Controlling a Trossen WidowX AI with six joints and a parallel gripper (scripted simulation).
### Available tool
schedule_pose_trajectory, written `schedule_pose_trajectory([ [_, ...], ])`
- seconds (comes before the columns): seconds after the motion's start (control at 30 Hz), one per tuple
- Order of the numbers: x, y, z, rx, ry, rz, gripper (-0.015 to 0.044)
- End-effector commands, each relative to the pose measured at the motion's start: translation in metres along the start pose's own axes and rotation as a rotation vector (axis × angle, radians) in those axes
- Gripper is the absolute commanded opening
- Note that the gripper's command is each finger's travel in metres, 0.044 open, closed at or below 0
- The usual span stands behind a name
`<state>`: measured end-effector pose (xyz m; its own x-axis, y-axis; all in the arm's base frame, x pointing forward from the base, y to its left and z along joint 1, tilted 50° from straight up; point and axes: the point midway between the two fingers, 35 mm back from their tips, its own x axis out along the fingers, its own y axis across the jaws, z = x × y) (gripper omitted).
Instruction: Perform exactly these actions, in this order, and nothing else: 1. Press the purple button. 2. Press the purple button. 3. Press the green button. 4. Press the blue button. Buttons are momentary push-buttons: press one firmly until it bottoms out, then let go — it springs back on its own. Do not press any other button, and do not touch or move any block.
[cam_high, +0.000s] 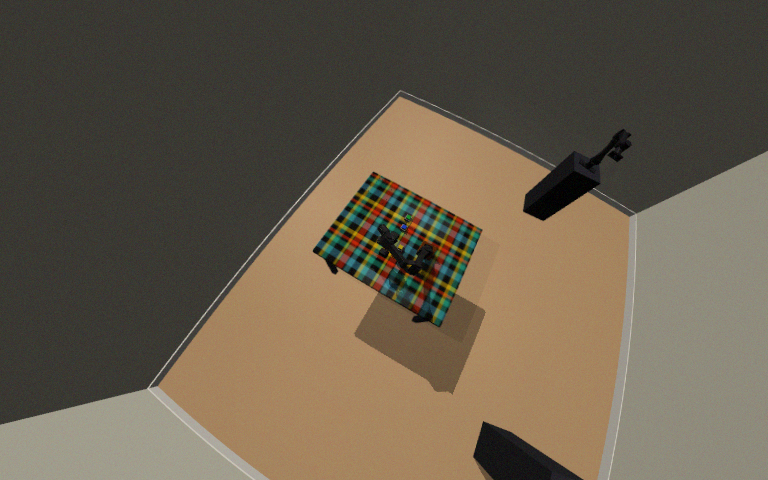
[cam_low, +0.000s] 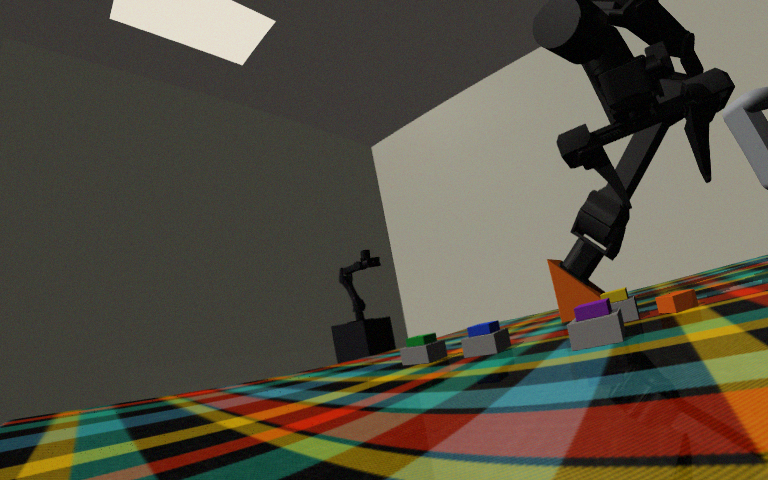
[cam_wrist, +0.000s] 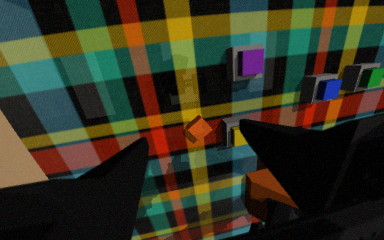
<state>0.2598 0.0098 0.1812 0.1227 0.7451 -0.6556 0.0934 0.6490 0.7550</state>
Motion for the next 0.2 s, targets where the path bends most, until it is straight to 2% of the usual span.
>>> schedule_pose_trajectory([
  [0.0, -0.0055, 0.0303, -0.0134, 0.003, -0.003, 0.011, 0.0400],
  [0.17, -0.0055, 0.0303, -0.0134, 0.003, -0.003, 0.011, 0.0400],
])
